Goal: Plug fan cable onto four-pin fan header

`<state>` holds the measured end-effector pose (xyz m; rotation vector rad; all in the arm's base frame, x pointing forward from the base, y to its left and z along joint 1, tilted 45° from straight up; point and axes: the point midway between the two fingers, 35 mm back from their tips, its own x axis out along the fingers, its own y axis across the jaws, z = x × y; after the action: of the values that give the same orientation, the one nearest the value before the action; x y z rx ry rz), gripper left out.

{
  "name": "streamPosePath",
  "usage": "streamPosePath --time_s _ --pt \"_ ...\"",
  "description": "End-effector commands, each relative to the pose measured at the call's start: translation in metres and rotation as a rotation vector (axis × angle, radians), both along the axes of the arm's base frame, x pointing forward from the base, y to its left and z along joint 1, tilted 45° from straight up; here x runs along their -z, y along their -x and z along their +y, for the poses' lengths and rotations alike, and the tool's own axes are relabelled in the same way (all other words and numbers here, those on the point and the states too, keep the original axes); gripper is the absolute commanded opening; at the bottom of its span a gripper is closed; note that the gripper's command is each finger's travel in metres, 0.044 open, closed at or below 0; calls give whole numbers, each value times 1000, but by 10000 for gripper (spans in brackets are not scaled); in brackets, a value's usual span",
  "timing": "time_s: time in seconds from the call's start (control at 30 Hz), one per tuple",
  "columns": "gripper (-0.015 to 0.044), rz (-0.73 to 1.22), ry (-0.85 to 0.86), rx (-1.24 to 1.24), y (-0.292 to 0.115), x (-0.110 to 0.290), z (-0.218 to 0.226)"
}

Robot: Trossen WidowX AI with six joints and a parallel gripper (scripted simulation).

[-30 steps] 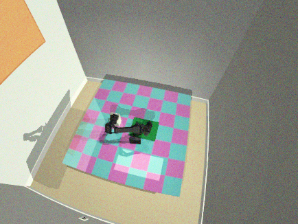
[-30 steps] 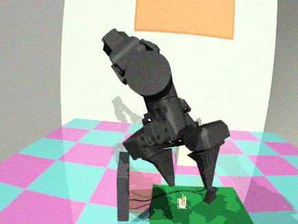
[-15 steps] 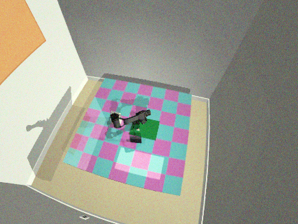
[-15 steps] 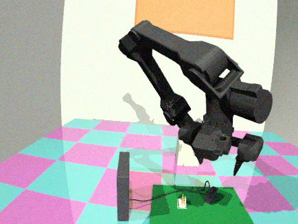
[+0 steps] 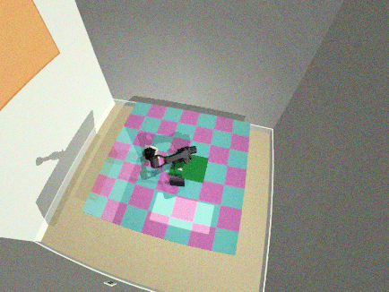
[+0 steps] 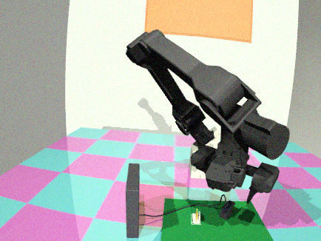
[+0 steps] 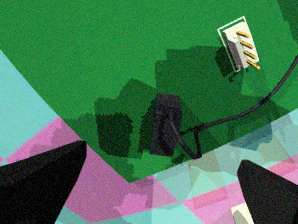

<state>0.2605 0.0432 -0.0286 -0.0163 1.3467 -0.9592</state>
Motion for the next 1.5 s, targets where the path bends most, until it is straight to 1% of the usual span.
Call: streamPosePath --time_s 0.0,0.77,1.1,1.47 --pt "440 6 5 -4 1 5 -5" --pt "440 6 7 -4 -3 31 -31" --pt "440 6 7 -4 -3 32 -32" --pt "151 -1 3 -1 -5 31 -30"
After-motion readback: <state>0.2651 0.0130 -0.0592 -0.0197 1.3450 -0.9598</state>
